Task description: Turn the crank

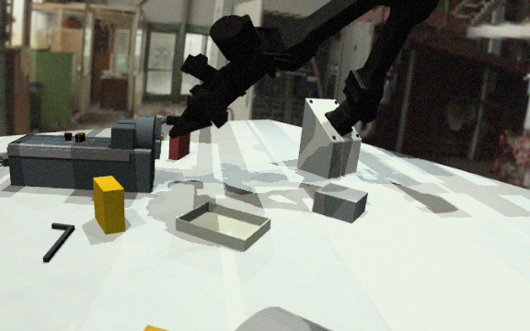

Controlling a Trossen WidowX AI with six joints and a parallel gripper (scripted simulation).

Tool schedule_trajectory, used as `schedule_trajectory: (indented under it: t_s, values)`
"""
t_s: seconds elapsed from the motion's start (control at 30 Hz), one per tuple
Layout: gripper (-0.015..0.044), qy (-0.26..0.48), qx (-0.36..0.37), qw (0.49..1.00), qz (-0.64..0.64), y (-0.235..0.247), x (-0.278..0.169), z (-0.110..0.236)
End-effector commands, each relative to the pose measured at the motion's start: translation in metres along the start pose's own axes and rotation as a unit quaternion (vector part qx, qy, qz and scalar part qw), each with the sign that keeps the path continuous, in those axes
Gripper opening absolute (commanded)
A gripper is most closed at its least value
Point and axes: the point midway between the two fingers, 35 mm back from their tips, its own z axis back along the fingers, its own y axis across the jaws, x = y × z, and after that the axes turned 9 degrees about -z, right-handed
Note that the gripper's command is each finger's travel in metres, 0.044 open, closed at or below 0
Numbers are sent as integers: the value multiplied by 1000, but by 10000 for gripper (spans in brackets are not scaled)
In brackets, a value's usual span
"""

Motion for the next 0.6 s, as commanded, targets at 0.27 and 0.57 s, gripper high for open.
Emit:
schedule_trajectory:
  t_s: [0.27, 0.57]
  values:
    - [0, -5, -9, 1000, -6, -10, 2, 1]
    - [0, -5, -9, 1000, -6, -11, 2, 1]
